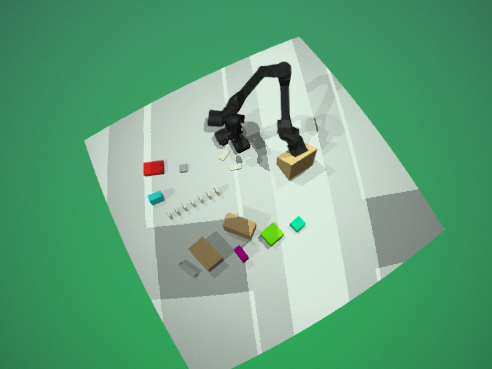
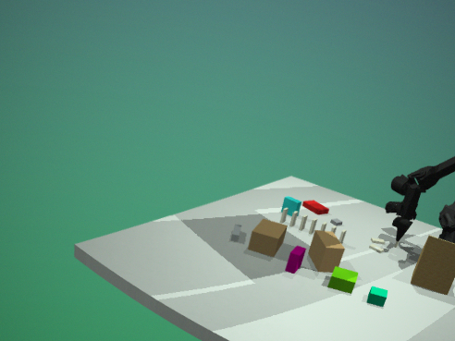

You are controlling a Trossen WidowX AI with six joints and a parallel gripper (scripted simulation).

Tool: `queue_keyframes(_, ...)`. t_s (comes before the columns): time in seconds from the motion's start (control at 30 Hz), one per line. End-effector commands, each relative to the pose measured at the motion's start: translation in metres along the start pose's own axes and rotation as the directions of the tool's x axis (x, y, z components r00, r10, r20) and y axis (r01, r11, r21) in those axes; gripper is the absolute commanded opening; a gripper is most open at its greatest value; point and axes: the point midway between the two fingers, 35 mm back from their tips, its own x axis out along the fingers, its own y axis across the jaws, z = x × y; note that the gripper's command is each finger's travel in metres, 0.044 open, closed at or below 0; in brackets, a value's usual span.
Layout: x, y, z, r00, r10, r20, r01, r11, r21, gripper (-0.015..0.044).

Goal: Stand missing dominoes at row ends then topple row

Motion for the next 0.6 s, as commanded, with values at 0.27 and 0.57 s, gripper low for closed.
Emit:
queue_keyframes(0.27, -0.031, 0.005, 0.008, 1.0, 0.026, -0.003, -0.026, 1.0, 0.002, 0.0107)
queue_keyframes(0.57, -0.133, 0.0, 0.001, 1.0, 0.009, -0.003, -0.009, 1.0, -0.002, 0.0107)
